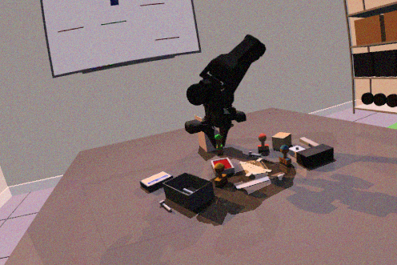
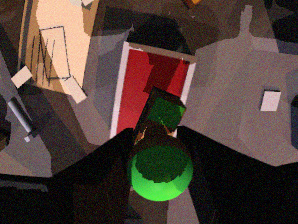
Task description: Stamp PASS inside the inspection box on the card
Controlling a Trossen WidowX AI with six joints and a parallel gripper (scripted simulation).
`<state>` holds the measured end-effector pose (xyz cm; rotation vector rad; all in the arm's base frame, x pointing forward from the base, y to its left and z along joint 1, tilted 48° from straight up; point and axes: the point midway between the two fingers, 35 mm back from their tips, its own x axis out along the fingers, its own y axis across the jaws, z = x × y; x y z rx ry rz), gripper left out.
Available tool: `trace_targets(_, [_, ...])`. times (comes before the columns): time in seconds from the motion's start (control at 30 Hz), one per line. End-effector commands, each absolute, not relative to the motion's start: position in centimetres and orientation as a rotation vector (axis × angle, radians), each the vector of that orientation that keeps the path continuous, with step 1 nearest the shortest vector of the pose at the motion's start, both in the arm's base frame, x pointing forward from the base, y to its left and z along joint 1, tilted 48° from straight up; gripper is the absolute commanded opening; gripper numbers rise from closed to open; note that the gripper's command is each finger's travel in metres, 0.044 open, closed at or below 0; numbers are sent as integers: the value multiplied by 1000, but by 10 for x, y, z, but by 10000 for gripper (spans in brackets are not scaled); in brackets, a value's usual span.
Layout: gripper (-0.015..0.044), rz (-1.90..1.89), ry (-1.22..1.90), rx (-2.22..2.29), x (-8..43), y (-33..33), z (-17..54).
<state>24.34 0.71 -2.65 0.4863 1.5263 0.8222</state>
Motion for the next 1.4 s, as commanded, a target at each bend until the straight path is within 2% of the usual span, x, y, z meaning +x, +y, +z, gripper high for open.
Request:
trace_targets(0.0, [0,820,1524,491,244,9,-28])
trace_targets(1.37, [0,824,1522,493,239,28,-46])
